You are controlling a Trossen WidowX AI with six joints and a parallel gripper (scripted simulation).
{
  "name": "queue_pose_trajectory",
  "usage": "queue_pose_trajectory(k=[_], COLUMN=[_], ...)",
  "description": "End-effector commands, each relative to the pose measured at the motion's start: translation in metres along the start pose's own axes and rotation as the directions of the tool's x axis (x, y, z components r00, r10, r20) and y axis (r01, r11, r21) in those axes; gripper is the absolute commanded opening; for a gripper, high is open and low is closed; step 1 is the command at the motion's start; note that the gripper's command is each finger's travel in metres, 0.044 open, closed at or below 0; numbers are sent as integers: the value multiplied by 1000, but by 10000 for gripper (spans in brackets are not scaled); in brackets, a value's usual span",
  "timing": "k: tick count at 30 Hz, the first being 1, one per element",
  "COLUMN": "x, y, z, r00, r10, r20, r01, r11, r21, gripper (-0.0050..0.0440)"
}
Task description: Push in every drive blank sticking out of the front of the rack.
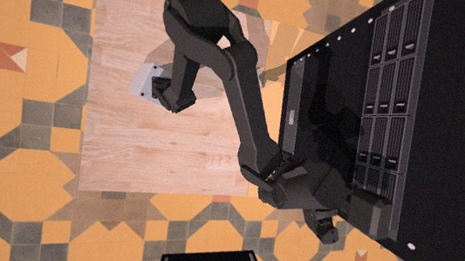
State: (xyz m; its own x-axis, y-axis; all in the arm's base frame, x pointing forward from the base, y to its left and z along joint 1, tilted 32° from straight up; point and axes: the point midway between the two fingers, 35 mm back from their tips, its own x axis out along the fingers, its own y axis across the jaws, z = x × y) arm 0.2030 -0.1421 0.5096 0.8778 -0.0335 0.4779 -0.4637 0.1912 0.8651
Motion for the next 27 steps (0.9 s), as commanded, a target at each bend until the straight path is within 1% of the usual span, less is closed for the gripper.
queue_pose_trajectory(k=[1,10,17,27], x=[2,2,12,12], y=[11,11,9,9], z=[-4,-3,-1,-1], r00=[1000,1000,1000,1000], r10=[18,18,18,18], r20=[-8,-8,-8,-8], r01=[-18,-18,-18,-18], r11=[1000,1000,1000,1000], r21=[-25,-25,-25,-25], gripper=[-50,-50,-50,-50])
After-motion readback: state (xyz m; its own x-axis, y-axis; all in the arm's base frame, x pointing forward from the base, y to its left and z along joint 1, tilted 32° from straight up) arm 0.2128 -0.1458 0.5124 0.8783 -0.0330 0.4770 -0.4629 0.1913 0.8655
